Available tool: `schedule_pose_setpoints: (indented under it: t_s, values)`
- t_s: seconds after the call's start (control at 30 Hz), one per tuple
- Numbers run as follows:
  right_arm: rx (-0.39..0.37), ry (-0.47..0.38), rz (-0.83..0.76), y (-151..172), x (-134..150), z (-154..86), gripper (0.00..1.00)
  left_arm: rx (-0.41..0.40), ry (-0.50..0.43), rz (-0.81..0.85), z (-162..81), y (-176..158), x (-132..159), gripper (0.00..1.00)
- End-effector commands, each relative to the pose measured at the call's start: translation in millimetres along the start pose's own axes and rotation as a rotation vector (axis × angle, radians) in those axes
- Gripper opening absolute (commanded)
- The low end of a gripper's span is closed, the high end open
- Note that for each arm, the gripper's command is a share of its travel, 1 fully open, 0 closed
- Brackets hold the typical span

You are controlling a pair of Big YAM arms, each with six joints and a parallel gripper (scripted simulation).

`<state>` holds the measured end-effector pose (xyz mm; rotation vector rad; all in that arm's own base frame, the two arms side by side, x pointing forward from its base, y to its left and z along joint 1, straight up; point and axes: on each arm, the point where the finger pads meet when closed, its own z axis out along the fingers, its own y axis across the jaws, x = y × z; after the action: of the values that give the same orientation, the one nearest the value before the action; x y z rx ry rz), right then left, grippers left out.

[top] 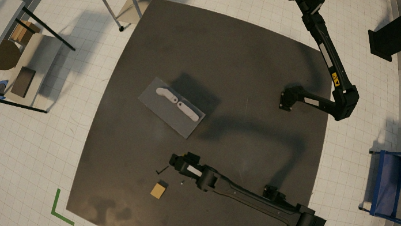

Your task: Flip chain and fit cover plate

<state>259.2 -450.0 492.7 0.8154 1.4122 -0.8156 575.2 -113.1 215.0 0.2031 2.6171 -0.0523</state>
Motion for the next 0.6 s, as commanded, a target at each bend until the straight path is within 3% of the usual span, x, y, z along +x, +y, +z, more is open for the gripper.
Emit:
schedule_pose_setpoints:
  t_s: [0.0,0.07,0.17,0.2,0.23,0.57]
  values:
    - [-0.009,-0.030,0.000,5,-14,-4,1.00,0.026,-0.054,0.036,-17,-38,-67,0.21]
    - [-0.009,-0.030,0.000,5,-14,-4,1.00,0.026,-0.054,0.036,-17,-38,-67,0.21]
    - [-0.009,-0.030,0.000,5,-14,-4,1.00,0.041,-0.050,0.062,-17,-64,-92,0.21]
    - [-0.009,-0.030,0.000,5,-14,-4,1.00,-0.002,-0.059,-0.004,-30,-12,-88,0.21]
    - [-0.009,-0.030,0.000,5,-14,-4,1.00,0.040,-0.055,0.062,-17,-62,-91,0.21]
    - [-0.009,-0.030,0.000,5,-14,-4,1.00,0.089,-0.056,0.139,-17,-137,-130,0.21]
